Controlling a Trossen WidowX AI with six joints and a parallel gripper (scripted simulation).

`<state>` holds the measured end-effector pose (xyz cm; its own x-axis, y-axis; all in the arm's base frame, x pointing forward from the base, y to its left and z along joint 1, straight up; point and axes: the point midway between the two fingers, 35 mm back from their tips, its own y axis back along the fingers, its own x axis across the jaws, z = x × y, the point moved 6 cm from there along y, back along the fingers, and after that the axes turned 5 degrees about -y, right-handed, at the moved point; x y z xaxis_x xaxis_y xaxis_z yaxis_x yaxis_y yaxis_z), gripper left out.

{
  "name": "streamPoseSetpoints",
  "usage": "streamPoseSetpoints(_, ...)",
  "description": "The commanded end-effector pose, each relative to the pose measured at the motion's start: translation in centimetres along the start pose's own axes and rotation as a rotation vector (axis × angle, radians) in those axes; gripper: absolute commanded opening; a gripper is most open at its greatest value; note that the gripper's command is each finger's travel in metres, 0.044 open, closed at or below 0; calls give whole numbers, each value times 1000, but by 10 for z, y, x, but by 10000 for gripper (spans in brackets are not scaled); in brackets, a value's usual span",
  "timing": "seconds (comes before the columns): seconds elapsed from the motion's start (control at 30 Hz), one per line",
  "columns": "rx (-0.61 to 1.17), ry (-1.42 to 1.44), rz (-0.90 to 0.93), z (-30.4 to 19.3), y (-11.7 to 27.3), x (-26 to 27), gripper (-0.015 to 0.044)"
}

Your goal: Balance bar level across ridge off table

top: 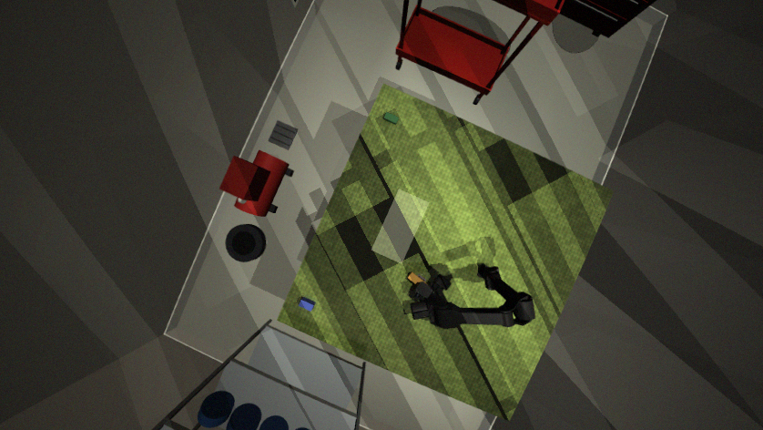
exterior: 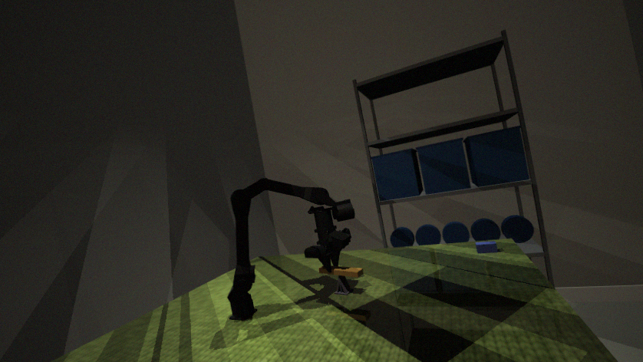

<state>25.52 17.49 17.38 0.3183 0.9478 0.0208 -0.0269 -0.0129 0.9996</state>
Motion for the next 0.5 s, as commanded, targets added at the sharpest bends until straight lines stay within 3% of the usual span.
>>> streamPoseSetpoints(0.0, 3, -1, 3, 0, -1, 0, 0)
streamPoseSetpoints(0.47, 3, -1, 3, 0, -2, 0, 0)
